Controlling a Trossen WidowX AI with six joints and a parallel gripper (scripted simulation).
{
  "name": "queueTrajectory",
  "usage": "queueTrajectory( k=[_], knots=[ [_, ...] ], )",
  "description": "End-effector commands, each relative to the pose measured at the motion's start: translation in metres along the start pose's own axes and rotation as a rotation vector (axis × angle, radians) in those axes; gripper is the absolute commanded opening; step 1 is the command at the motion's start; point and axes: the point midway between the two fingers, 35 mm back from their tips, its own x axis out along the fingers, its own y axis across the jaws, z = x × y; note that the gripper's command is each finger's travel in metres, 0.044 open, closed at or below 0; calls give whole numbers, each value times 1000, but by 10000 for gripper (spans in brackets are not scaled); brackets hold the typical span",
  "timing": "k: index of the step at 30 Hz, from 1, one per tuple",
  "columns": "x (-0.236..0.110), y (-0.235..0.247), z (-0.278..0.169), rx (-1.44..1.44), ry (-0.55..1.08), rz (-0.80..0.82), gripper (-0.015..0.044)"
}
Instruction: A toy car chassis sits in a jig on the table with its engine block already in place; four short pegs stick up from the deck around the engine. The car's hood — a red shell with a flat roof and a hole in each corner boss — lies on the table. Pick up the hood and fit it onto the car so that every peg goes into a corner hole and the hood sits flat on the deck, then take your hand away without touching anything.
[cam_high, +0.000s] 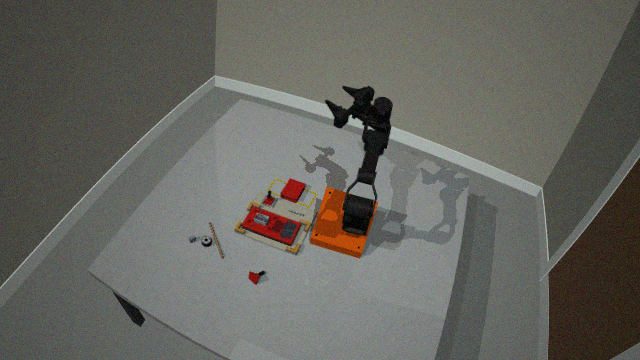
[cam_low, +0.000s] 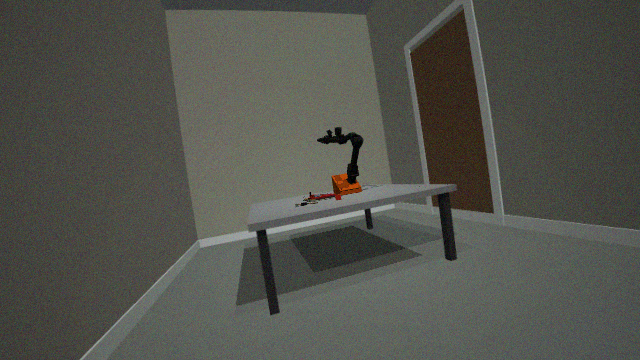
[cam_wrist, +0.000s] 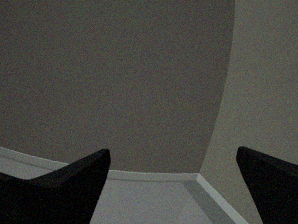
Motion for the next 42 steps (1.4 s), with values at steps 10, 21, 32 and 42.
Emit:
queueTrajectory(
  k=[10, 21, 32, 42],
  knots=[
    [84, 0, -93, -325, 327, 102, 440],
    [125, 36, -203, -695, 657, 422, 440],
    [116, 93, -304, -1033, 879, 965, 440],
    [84, 139, -362, -1210, 895, 1563, 440]
  ],
)
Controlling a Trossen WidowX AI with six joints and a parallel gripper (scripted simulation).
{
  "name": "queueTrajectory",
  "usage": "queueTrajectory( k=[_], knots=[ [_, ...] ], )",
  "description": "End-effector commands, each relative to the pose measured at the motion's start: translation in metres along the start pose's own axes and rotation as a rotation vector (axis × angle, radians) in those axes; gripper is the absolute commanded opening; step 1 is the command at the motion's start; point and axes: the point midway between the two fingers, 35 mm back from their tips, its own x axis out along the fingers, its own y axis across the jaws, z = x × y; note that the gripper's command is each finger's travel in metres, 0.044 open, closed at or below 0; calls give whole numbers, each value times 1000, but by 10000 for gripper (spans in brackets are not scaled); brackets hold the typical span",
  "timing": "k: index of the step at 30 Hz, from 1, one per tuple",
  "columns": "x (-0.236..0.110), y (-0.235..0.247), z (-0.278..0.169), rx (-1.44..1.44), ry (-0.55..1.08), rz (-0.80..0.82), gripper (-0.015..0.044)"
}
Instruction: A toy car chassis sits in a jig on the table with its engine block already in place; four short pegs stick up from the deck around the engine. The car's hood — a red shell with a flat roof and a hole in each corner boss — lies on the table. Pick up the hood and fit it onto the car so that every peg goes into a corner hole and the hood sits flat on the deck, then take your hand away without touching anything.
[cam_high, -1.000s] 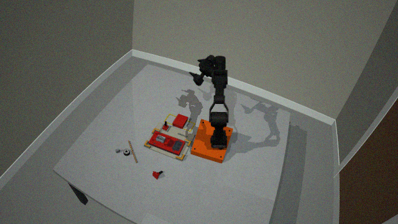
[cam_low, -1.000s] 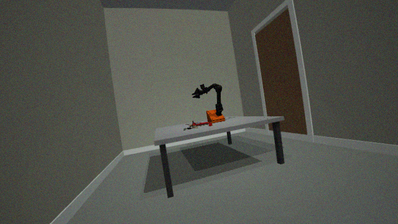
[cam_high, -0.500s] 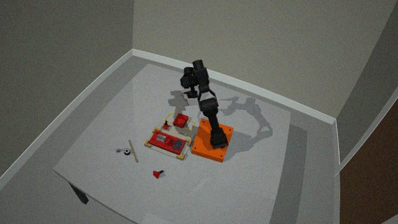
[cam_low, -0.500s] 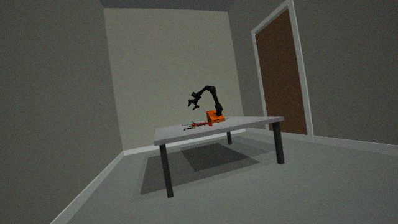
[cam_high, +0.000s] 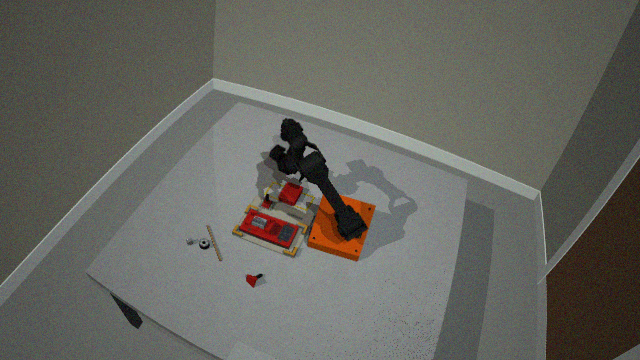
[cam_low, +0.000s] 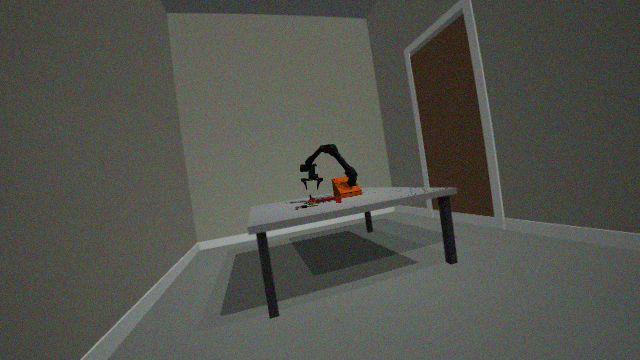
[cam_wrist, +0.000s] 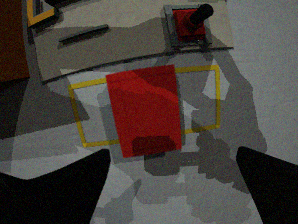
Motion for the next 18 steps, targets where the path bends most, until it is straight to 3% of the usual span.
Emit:
queueTrajectory(
  k=[1, 18],
  knots=[
    [14, 13, 7, -116, -27, 111, 440],
    [21, 14, 7, -123, -29, 117, 440]
  ],
)
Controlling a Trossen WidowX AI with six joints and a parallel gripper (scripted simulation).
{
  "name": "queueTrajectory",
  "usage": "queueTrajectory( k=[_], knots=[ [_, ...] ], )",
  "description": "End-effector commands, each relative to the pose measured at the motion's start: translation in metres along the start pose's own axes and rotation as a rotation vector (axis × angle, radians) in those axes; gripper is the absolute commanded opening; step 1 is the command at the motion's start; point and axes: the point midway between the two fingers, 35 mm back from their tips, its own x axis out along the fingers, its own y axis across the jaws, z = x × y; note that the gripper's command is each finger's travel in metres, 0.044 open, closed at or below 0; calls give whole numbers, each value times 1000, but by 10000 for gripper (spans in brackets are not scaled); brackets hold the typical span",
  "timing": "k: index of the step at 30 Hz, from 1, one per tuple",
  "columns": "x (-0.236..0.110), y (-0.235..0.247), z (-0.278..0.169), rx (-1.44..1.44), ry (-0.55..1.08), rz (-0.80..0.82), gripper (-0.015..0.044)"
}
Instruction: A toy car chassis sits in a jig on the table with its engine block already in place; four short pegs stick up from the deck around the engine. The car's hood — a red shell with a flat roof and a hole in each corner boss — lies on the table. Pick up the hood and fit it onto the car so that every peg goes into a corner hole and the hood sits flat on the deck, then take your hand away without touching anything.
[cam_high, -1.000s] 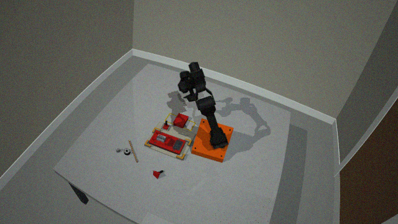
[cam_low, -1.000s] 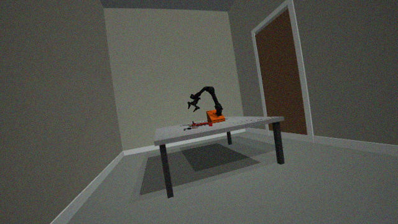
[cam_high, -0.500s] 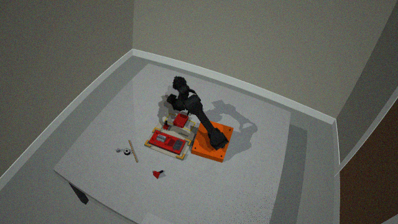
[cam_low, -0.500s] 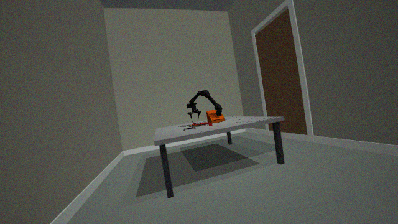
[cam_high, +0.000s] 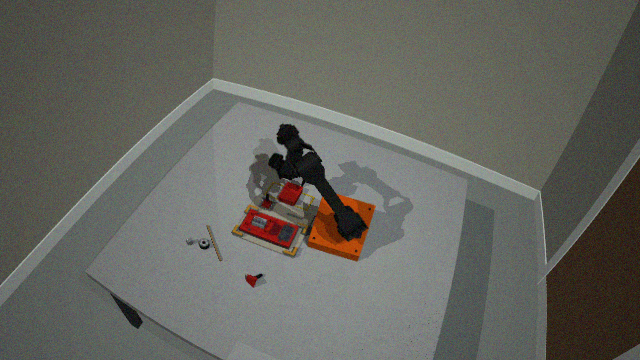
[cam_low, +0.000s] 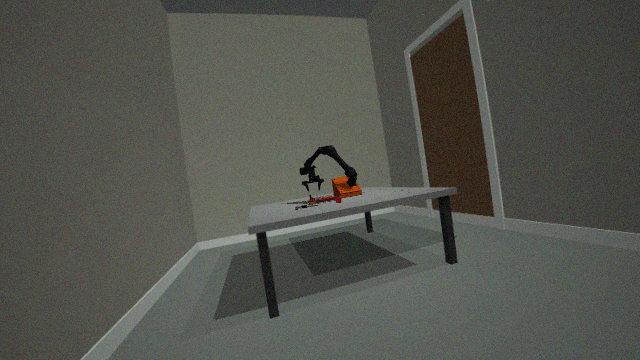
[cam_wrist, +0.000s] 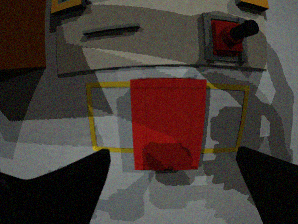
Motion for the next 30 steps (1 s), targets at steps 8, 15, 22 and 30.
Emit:
queueTrajectory(
  k=[8, 15, 22, 30],
  knots=[
    [8, 1, -2, 3, 0, 4, 440],
    [12, 1, -2, 3, 0, 4, 440],
    [16, 1, -2, 3, 0, 3, 440],
    [21, 0, -2, 3, -1, 3, 440]
  ],
)
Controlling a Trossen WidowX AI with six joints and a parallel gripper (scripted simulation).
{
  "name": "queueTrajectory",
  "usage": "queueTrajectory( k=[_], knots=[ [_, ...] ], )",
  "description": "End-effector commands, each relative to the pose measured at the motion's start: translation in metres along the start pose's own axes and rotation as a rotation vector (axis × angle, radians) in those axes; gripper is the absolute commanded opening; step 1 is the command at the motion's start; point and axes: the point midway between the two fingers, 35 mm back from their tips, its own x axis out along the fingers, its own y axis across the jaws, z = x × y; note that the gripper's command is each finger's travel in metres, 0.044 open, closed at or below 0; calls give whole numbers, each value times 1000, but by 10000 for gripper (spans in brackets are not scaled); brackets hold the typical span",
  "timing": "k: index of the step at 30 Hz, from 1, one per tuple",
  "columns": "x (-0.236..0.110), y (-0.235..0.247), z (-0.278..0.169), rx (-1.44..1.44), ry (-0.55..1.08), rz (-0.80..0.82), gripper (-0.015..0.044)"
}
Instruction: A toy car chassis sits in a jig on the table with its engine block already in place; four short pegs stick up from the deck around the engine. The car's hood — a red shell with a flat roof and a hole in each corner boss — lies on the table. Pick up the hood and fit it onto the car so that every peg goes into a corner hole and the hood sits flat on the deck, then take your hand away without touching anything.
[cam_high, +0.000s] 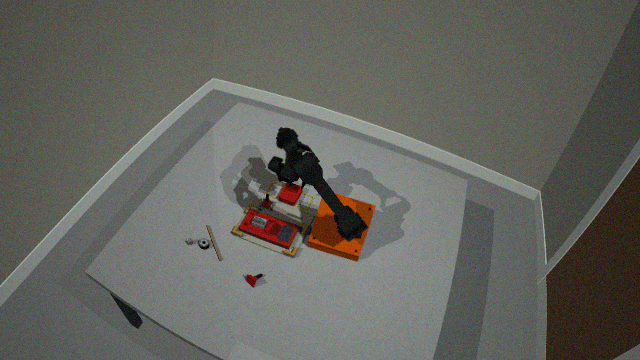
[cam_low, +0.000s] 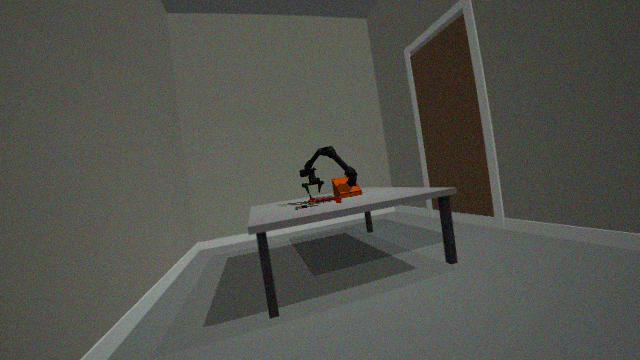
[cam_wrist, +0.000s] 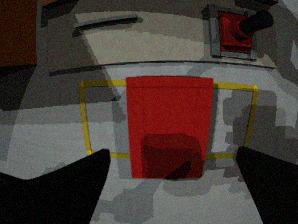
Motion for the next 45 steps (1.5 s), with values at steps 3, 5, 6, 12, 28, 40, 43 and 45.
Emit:
queueTrajectory(
  k=[3, 5, 6, 12, 28, 40, 43, 45],
  knots=[
    [5, 1, 0, 7, -7, 0, 440],
    [7, 1, 0, 7, -7, 0, 440],
    [7, 1, 0, 7, -7, 0, 440],
    [11, 1, 0, 7, -7, 0, 440],
    [21, 2, 0, 7, -8, 0, 440],
    [28, 2, 0, 7, -8, 0, 440],
    [30, 2, 0, 7, -9, 0, 440],
    [31, 2, 1, 7, -9, 0, 440]
  ],
)
